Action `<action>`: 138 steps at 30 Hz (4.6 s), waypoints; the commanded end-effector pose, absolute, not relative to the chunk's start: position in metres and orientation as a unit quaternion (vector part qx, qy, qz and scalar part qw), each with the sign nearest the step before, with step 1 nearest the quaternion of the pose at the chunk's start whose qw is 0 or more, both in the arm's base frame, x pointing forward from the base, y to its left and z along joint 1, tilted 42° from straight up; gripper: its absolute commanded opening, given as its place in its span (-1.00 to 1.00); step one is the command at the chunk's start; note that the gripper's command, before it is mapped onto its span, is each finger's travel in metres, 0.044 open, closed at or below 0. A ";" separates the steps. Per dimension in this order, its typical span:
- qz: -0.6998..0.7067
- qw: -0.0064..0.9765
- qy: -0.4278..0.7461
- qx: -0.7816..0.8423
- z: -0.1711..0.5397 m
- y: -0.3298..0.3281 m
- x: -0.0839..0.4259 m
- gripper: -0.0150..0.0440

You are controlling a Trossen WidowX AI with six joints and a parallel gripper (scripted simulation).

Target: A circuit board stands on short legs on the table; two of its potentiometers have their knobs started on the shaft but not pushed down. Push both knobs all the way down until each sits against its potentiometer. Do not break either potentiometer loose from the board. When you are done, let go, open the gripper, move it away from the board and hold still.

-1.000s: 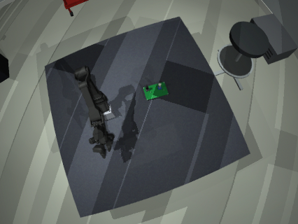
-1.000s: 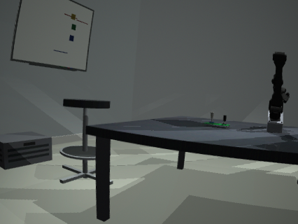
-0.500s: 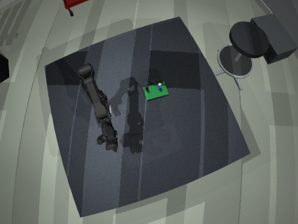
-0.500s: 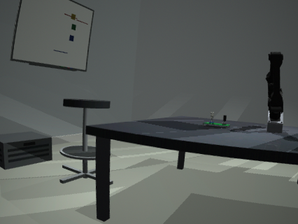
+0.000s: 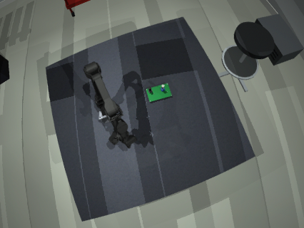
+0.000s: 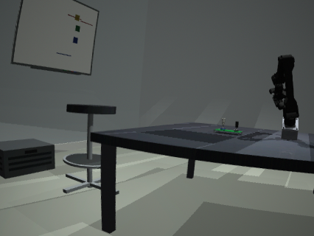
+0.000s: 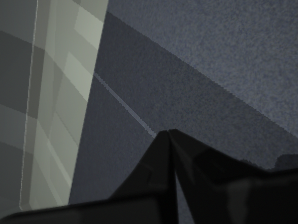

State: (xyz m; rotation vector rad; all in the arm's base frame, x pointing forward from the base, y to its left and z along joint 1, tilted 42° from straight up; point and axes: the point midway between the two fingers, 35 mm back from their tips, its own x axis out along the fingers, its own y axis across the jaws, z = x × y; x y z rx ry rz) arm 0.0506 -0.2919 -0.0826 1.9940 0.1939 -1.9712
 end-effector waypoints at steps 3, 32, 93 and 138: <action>-0.659 0.228 0.143 0.702 -0.073 -0.290 0.082 -0.49; -0.407 0.475 0.455 0.633 -0.020 -0.227 0.218 -0.49; 0.146 0.651 0.652 0.361 0.079 -0.020 0.325 -0.49; 0.147 0.651 0.652 0.361 0.066 -0.007 0.326 -0.49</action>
